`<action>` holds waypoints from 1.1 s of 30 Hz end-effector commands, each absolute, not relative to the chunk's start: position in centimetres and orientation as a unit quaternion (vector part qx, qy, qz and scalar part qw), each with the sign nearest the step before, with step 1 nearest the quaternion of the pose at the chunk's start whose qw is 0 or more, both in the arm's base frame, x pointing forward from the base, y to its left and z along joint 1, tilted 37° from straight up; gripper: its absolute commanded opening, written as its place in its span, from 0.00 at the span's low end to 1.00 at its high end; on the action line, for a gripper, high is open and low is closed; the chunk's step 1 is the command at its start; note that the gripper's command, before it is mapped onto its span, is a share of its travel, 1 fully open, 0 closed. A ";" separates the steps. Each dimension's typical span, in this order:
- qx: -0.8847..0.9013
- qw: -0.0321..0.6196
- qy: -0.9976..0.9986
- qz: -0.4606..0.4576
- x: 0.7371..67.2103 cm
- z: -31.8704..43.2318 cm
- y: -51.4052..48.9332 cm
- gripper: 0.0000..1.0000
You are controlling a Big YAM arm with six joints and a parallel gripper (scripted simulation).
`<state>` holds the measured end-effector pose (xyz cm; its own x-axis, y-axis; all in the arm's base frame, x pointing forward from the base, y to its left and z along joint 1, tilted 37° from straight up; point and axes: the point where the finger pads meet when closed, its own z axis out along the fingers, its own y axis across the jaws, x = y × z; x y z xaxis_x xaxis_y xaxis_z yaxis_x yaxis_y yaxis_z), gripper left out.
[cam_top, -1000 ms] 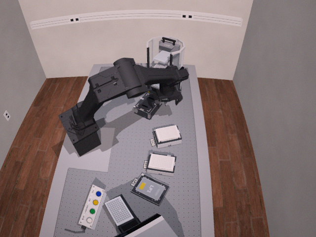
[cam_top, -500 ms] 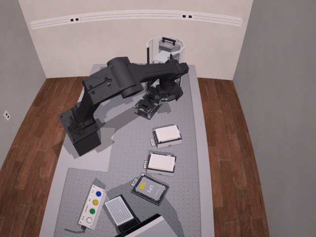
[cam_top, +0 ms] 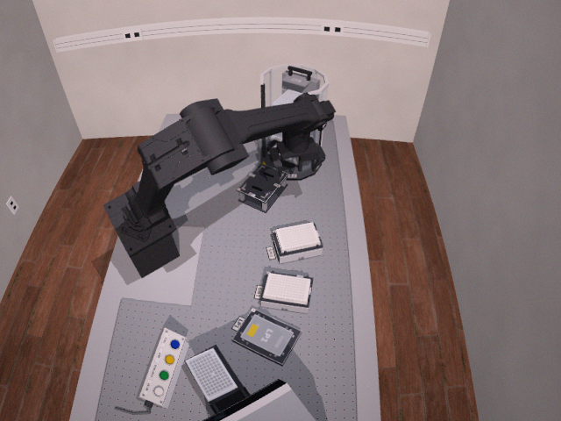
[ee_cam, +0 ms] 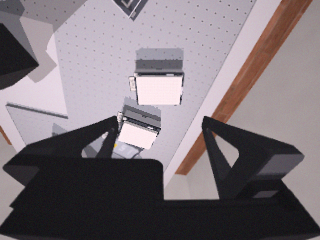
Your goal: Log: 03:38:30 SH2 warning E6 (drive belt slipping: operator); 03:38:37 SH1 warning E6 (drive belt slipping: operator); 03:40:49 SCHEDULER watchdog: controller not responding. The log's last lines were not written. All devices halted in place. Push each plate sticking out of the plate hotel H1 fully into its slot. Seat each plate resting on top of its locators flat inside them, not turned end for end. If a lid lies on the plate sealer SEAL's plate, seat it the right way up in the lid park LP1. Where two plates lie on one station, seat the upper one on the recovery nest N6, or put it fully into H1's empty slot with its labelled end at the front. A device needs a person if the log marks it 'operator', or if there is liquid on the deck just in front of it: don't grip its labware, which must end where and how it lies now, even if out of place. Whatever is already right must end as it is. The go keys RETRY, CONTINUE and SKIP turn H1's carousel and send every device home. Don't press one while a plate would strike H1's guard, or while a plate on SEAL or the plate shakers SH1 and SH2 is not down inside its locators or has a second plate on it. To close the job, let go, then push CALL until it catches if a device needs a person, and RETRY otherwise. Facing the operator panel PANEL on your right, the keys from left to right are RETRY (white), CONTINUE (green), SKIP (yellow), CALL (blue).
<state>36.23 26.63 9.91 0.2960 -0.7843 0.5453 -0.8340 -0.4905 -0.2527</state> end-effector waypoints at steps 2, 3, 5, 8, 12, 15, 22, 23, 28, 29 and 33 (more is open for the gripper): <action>0.801 0.021 -0.507 0.317 36.2 12.3 28.8 1.00; 0.801 0.019 -0.508 0.317 36.1 12.7 28.9 1.00; 0.800 0.013 -0.510 0.318 35.8 13.6 29.1 1.00; 0.795 0.034 -0.517 0.316 36.4 12.4 28.0 1.00; 0.800 0.013 -0.510 0.317 35.1 14.7 29.6 1.00; 0.800 0.015 -0.509 0.317 34.7 15.2 29.9 1.00; 0.800 0.014 -0.510 0.315 33.8 16.7 30.6 1.00; 0.800 0.014 -0.510 0.315 33.8 16.7 30.6 1.00; 0.800 0.049 -0.509 0.314 33.6 14.5 28.9 1.00; 0.800 0.050 -0.510 0.314 33.6 14.4 28.9 1.00; 0.777 0.016 -0.544 0.315 33.0 14.9 31.3 1.00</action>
<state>33.37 29.17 14.51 0.2632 -0.8010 0.5378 -0.8470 -0.4587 -0.2686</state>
